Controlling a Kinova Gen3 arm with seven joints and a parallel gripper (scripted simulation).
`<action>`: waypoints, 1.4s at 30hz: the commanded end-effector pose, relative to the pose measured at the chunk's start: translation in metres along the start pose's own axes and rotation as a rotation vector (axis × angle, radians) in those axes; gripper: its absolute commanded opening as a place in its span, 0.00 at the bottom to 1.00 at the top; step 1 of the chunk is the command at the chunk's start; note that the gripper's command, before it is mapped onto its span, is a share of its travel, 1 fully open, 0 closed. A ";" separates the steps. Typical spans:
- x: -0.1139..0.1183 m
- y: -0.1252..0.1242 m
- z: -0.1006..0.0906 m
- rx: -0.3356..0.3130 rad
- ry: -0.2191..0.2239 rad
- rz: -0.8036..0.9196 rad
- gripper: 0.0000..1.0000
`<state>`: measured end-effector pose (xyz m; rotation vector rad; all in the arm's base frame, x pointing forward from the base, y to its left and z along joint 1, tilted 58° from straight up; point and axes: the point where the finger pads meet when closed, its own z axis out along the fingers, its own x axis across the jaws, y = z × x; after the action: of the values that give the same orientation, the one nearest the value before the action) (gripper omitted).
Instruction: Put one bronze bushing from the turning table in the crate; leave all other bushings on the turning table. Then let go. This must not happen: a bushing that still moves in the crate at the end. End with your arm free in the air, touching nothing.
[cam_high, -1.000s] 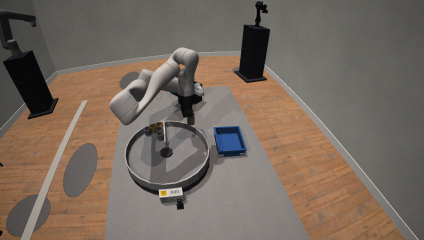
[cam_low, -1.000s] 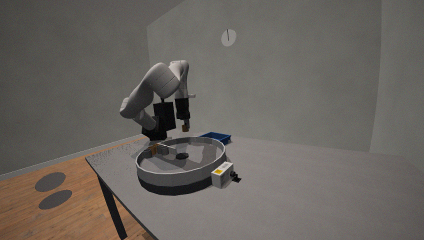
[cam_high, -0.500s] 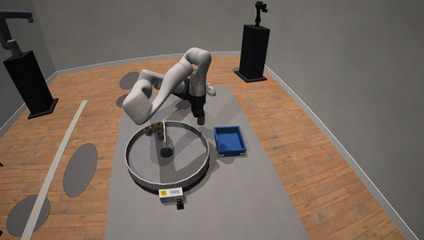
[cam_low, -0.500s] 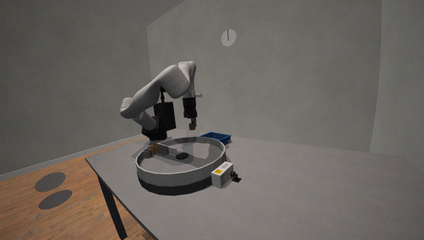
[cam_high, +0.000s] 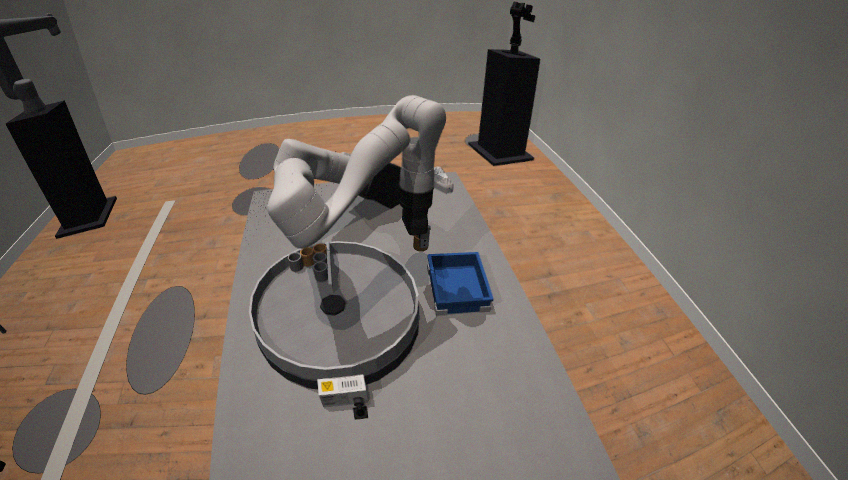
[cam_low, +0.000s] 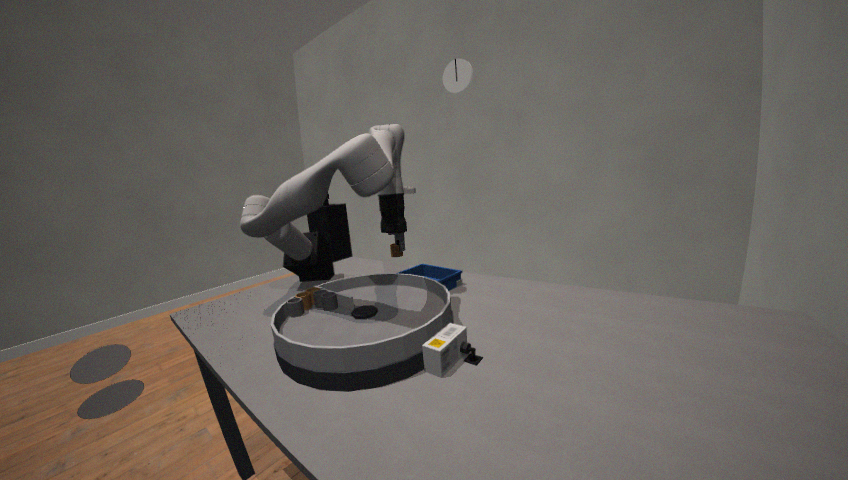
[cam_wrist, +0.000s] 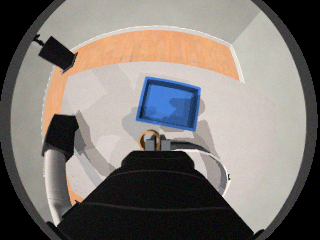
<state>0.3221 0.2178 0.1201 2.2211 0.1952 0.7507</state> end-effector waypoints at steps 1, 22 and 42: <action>-0.007 -0.013 -0.002 0.001 -0.009 -0.021 0.00; 0.003 -0.065 -0.002 0.001 -0.009 -0.019 0.00; -0.006 -0.075 -0.011 0.013 0.009 -0.048 0.00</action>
<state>0.3188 0.2738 0.0697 2.2171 0.2556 0.7338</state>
